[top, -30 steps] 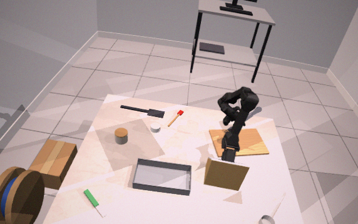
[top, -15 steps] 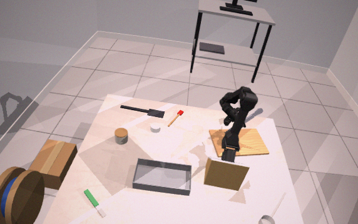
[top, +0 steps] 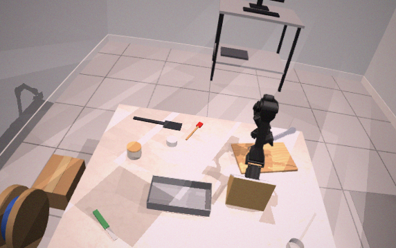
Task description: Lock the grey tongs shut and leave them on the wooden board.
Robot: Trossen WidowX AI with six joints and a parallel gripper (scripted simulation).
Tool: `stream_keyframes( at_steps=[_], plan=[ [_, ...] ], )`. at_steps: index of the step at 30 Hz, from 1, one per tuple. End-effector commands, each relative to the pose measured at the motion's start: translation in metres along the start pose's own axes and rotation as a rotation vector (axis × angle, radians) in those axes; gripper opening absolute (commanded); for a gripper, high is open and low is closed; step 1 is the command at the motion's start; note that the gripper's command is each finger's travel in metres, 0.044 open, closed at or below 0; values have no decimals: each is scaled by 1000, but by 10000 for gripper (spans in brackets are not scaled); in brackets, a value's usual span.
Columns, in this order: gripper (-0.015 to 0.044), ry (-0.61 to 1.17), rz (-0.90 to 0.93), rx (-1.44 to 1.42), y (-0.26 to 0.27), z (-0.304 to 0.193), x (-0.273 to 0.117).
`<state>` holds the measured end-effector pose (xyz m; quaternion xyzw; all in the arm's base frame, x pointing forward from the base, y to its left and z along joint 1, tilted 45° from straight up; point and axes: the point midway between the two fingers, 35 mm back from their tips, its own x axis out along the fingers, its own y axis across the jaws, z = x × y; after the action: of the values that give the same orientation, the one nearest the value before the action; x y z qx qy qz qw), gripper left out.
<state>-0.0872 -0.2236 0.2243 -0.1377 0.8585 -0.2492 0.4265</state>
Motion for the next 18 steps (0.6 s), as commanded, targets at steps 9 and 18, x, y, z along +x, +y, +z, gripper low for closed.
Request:
stream_keyframes(
  at_steps=[9,18],
  plan=[
    [-150,-207,43,-29,4,-3,4],
    [-150,-362,19,-37,2,-6,1]
  ],
)
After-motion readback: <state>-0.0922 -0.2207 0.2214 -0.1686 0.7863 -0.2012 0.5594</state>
